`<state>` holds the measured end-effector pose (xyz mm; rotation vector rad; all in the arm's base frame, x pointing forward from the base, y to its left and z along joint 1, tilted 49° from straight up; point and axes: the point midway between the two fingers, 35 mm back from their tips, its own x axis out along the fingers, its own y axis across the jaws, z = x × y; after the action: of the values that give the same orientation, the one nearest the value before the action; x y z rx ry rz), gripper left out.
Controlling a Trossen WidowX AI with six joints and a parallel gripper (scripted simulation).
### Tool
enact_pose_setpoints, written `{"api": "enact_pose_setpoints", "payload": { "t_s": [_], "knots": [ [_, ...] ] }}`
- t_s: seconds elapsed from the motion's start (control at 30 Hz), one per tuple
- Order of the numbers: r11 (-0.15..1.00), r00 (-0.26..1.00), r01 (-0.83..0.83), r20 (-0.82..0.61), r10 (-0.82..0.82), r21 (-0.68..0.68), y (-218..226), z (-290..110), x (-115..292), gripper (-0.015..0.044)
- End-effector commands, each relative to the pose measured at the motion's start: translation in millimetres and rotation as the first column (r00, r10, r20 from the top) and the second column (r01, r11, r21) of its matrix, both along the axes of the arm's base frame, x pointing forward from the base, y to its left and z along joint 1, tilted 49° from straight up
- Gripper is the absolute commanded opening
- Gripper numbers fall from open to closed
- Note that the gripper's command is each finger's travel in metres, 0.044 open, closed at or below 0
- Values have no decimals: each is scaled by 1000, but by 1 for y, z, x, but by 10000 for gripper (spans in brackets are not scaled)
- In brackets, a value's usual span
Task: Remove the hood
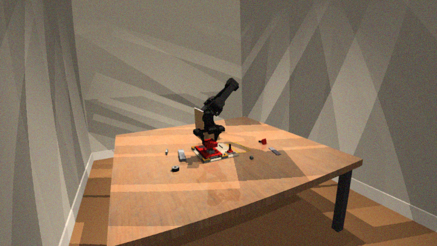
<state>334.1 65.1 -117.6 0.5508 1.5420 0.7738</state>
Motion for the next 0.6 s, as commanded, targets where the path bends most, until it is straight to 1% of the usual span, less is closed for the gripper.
{"api": "enact_pose_setpoints", "payload": {
  "t_s": [0.0, 0.13, 0.2, 0.57],
  "knots": [
    [1000, 1000, 0, 17, 1, -7, -16, 16, 6, 0],
    [1000, 1000, -1, 17, 1, -7, -21, 21, 7, 0],
    [1000, 1000, 7, 9, -7, -2, -15, 16, 5, 0],
    [1000, 1000, 7, 10, -7, -13, 8, 46, 6, 0]
  ]
}}
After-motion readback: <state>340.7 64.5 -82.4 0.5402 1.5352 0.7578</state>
